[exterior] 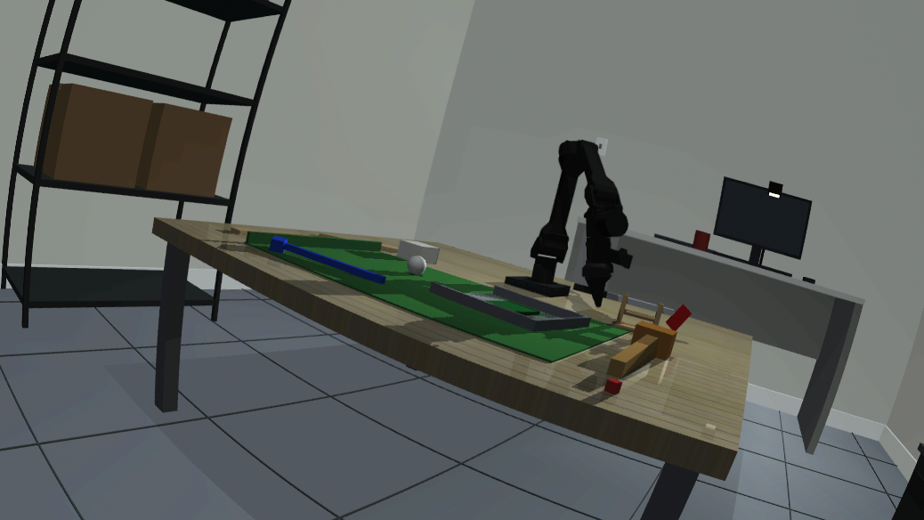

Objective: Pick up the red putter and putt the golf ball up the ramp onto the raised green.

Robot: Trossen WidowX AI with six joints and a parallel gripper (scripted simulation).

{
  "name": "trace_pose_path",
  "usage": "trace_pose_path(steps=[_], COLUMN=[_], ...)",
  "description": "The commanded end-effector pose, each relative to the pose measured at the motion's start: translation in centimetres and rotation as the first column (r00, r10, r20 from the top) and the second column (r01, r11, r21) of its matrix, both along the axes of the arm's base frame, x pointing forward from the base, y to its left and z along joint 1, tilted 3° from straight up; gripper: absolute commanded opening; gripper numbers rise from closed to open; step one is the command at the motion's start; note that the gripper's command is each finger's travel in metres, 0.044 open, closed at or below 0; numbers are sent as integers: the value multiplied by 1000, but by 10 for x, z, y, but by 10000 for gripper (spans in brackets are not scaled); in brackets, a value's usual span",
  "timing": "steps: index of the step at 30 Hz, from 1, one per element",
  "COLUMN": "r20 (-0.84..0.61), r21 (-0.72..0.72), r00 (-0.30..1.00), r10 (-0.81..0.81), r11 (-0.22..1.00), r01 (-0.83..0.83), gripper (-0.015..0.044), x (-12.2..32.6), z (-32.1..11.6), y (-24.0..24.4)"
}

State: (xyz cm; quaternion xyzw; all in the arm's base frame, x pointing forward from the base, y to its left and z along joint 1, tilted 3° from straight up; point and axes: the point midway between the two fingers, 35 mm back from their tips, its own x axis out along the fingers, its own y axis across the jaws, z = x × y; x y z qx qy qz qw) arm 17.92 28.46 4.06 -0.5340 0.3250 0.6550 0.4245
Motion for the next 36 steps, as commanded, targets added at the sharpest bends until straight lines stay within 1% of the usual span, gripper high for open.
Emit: trace_pose_path(steps=[1, 6, 21, 24, 25, 36], r20=[3, 3, 0, 0, 2, 11], r21=[1, 1, 1, 0, -4, -30], r00=[1000, 1000, 1000, 1000, 1000, 968], r10=[0, 0, 0, 0, 0, -251], r11=[1000, 1000, 1000, 1000, 1000, 968], r01=[0, 0, 0, 0, 0, 251], gripper=[0, 0, 0, 0, 0, 0], x=[1, 1, -3, -4, -2, 44], z=[0, 13, 96, 100, 91, 96], y=[0, 2, 3, 3, 2, -43])
